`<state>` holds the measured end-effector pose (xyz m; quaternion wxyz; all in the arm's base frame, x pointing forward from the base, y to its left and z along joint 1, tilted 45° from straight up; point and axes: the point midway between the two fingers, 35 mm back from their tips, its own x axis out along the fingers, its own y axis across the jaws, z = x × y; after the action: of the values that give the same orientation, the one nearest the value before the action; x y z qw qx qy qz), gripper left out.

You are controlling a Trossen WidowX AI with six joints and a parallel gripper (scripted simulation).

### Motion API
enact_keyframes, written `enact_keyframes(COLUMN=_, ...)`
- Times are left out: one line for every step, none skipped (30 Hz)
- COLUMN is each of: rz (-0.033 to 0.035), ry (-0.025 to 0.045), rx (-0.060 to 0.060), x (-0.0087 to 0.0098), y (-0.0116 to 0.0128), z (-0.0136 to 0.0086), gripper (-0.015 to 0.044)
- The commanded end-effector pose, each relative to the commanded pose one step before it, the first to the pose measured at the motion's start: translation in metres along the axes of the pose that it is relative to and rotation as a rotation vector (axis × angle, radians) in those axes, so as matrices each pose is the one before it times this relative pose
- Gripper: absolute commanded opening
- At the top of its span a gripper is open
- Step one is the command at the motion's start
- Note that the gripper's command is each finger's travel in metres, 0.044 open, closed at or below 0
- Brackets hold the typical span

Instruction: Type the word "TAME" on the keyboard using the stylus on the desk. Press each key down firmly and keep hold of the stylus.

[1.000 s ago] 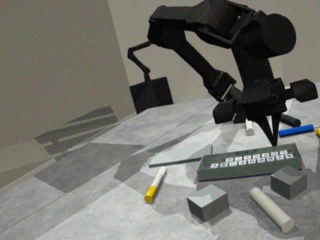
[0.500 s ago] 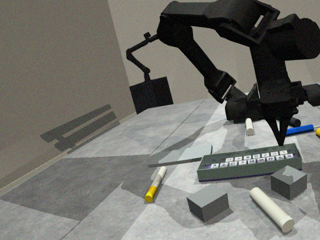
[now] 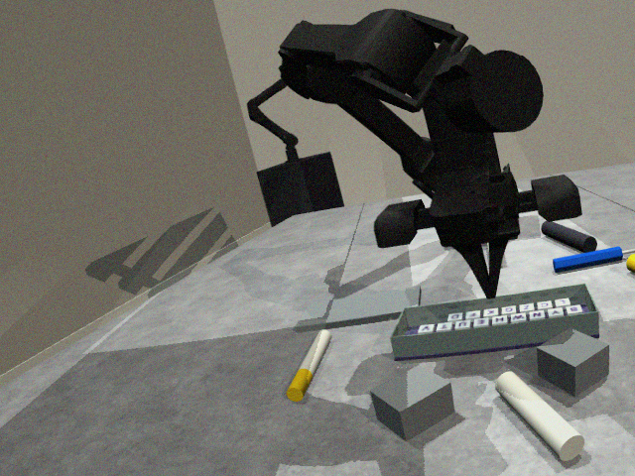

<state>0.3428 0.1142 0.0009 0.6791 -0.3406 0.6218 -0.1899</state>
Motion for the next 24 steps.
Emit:
enact_keyframes(rz=-0.00578, ry=0.00207, rx=-0.0143, x=0.00143, y=0.00039, z=-0.00241, gripper=0.0)
enact_keyframes(rz=0.0, ry=0.0, rx=0.0, x=0.0, y=0.0, z=0.0, gripper=0.0)
enact_keyframes(rz=0.0, ry=0.0, rx=0.0, x=0.0, y=0.0, z=0.0, gripper=0.0)
enact_keyframes(rz=0.0, ry=0.0, rx=0.0, x=0.0, y=0.0, z=0.0, gripper=0.0)
enact_keyframes(rz=0.00026, ry=-0.00015, rx=-0.0001, x=0.0, y=-0.00257, z=0.00021, gripper=0.0)
enact_keyframes(rz=0.00065, ry=-0.00043, rx=-0.0002, x=0.00002, y=-0.00771, z=0.00051, gripper=0.0)
enact_keyframes(rz=0.00052, ry=-0.0006, rx=-0.0002, x=0.00009, y=-0.01294, z=0.00049, gripper=0.0)
enact_keyframes(rz=-0.00113, ry=0.00021, rx=-0.0001, x=0.0, y=-0.01727, z=0.00009, gripper=0.0)
enact_keyframes(rz=-0.00196, ry=0.00077, rx=0.0, x=-0.00001, y=-0.01378, z=-0.00044, gripper=0.0)
enact_keyframes(rz=-0.00146, ry=0.00059, rx=0.0, x=0.00004, y=-0.00828, z=-0.00051, gripper=0.0)
enact_keyframes(rz=-0.00053, ry=0.00022, rx=0.0, x=0.00002, y=-0.00276, z=-0.00021, gripper=0.0)
enact_keyframes(rz=0.0, ry=0.0, rx=0.0, x=0.0, y=0.0, z=0.0, gripper=0.0)
enact_keyframes(rz=0.0, ry=0.0, rx=0.0, x=0.0, y=0.0, z=0.0, gripper=0.0)
enact_keyframes(rz=0.0, ry=0.0, rx=0.0, x=0.0, y=0.0, z=0.0, gripper=0.0)
enact_keyframes(rz=0.0, ry=0.0, rx=0.0, x=0.0, y=0.0, z=0.0, gripper=0.0)
enact_keyframes(rz=0.0, ry=0.0, rx=0.0, x=0.0, y=0.0, z=0.0, gripper=0.0)
enact_keyframes(rz=0.0, ry=0.0, rx=0.0, x=0.0, y=0.0, z=0.0, gripper=0.0)
enact_keyframes(rz=0.0, ry=0.0, rx=0.0, x=0.0, y=0.0, z=0.0, gripper=0.0)
enact_keyframes(rz=0.0, ry=0.0, rx=0.0, x=0.0, y=0.0, z=0.0, gripper=0.0)
enact_keyframes(rz=0.0, ry=0.0, rx=0.0, x=0.0, y=0.0, z=0.0, gripper=0.0)
enact_keyframes(rz=0.0, ry=0.0, rx=0.0, x=0.0, y=0.0, z=0.0, gripper=0.0)
enact_keyframes(rz=0.0, ry=0.0, rx=0.0, x=0.0, y=0.0, z=0.0, gripper=0.0)
enact_keyframes(rz=0.0, ry=0.0, rx=0.0, x=0.0, y=0.0, z=0.0, gripper=0.0)
enact_keyframes(rz=0.00023, ry=0.00004, rx=-0.0001, x=-0.00005, y=0.00166, z=-0.0016, gripper=0.0)
